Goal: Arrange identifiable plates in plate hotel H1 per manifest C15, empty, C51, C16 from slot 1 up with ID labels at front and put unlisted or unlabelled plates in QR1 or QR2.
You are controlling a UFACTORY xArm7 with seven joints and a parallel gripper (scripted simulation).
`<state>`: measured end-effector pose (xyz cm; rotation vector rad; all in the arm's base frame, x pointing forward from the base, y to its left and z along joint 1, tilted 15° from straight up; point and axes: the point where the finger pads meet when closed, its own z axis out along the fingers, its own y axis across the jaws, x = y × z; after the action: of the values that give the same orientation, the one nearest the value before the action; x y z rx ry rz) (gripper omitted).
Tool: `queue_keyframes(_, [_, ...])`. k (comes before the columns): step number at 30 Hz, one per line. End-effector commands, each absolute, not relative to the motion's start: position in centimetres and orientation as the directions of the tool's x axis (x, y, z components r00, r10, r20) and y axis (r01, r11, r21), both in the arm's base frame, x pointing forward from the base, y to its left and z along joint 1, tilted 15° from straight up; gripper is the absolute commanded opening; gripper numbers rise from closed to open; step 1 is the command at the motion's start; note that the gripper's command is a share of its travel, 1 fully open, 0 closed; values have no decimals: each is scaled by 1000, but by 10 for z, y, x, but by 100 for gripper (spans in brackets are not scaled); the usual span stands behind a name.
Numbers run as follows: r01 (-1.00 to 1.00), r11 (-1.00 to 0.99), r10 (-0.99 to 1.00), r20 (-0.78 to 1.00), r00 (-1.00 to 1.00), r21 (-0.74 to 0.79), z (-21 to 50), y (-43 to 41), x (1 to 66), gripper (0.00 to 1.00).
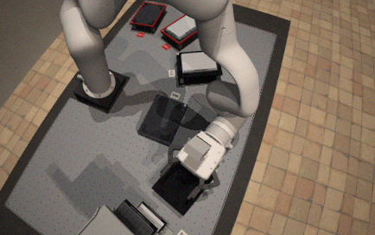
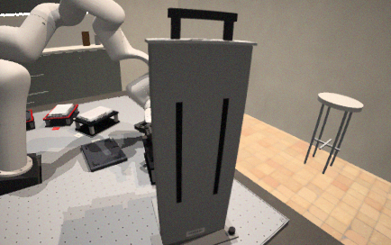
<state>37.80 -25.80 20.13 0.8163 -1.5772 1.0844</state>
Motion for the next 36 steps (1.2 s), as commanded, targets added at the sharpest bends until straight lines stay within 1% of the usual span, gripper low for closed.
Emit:
queue_keyframes(1, [-896, 367, 13, 965, -262, -248, 202, -261, 377, 0])
queue_keyframes(26, [-896, 367, 13, 965, -262, -248, 193, -296, 365, 0])
queue_keyframes(36, [-896, 367, 13, 965, -262, -248, 193, -296, 365, 0])
